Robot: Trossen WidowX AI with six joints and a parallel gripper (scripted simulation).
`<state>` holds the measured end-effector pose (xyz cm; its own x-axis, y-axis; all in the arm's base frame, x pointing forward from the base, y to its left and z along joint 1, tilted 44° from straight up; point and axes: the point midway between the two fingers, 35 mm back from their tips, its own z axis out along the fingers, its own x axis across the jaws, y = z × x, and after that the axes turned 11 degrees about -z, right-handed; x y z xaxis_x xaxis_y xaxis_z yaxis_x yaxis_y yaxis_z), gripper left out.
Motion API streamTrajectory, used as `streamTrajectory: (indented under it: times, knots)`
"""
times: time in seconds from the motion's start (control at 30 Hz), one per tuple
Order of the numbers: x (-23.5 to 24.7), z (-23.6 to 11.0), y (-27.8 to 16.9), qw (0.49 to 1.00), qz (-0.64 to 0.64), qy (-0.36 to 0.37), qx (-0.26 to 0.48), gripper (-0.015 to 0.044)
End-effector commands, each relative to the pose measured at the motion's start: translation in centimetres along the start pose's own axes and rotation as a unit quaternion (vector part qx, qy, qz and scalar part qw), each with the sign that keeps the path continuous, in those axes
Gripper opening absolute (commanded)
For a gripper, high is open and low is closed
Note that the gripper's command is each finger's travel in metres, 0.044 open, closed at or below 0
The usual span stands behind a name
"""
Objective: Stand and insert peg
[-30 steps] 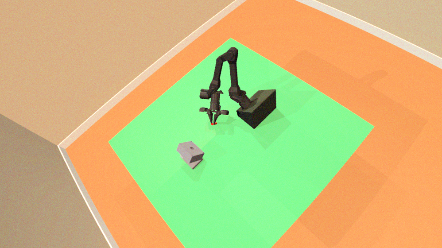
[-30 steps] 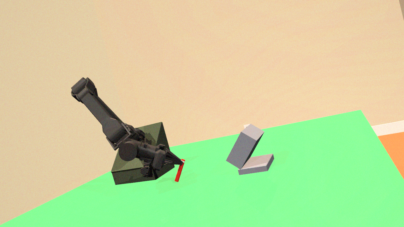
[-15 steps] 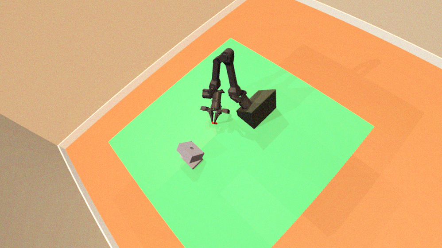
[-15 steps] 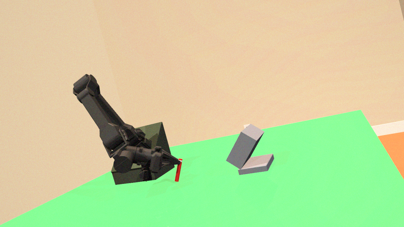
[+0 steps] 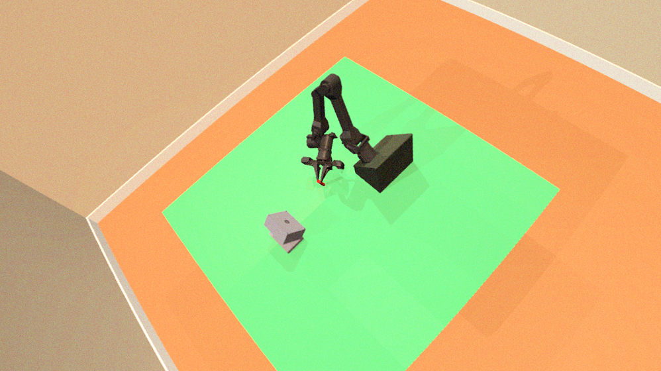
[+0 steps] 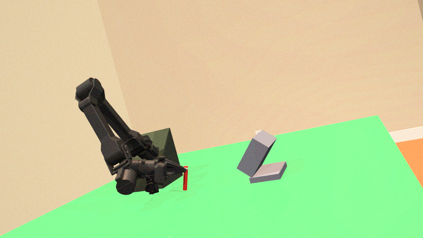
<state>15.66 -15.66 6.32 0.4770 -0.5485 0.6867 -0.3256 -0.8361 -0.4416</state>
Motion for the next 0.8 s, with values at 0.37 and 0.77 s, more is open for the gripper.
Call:
streamTrajectory:
  times: [0.37,0.77]
  knots:
    - [0.16,-0.63,0.23,1.0,-0.002,0.006,0.024,0.0049]
    - [0.06,-1.1,0.35,1.0,-0.001,0.006,0.024,0.0049]
